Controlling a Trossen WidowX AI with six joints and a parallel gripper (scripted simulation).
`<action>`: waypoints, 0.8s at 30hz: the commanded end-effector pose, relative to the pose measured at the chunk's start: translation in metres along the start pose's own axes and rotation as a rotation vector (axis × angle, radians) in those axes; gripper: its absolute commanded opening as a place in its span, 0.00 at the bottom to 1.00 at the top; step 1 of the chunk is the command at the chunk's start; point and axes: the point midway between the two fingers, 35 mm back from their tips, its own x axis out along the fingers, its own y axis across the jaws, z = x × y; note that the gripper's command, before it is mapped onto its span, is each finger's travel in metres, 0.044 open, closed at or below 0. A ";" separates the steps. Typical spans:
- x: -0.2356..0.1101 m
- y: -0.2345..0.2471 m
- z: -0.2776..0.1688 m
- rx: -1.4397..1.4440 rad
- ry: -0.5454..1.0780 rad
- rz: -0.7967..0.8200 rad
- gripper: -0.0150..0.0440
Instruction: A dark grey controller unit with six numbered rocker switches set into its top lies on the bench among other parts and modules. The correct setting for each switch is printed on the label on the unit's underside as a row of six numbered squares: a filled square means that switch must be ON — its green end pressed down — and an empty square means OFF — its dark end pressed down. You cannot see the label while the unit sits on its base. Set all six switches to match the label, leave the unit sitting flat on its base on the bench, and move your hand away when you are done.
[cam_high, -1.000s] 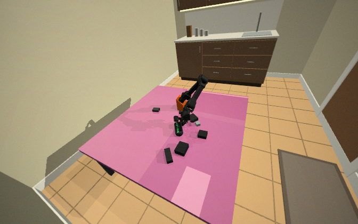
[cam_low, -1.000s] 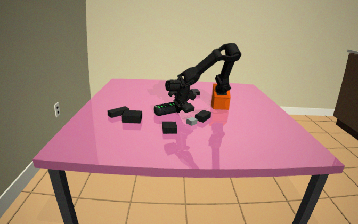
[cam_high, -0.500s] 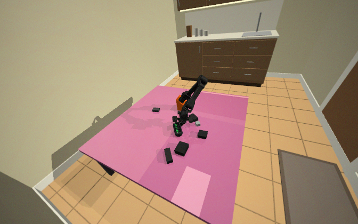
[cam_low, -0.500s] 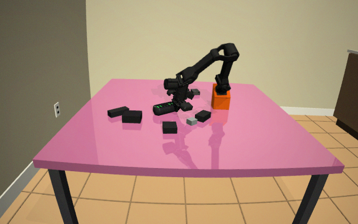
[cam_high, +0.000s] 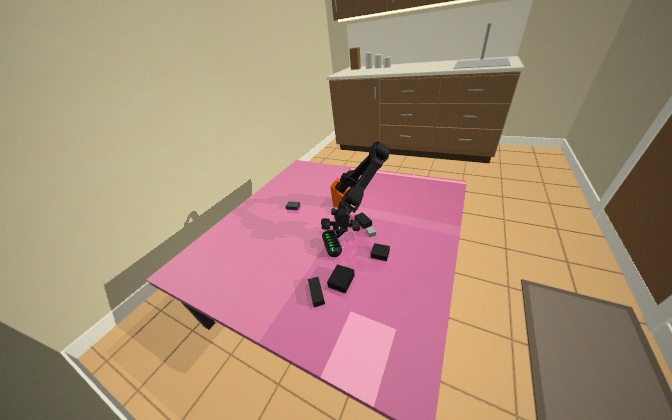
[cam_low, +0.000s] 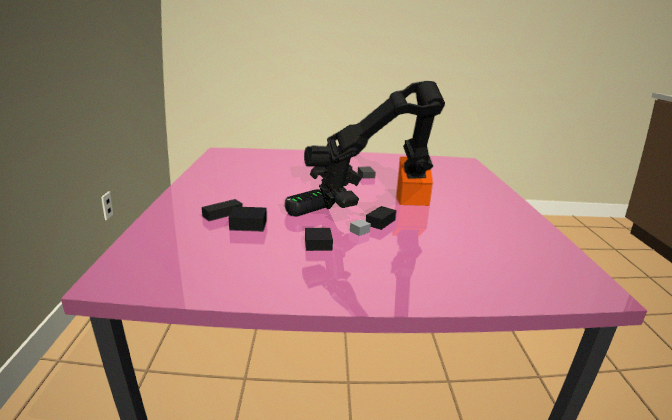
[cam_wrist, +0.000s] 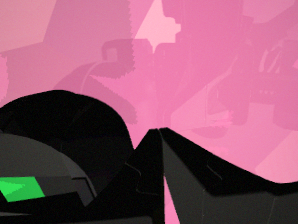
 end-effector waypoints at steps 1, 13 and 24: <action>0.004 0.010 -0.002 0.004 -0.004 0.018 0.25; 0.007 0.019 -0.006 0.004 -0.003 0.019 0.25; 0.009 0.028 -0.009 0.004 -0.003 0.019 0.25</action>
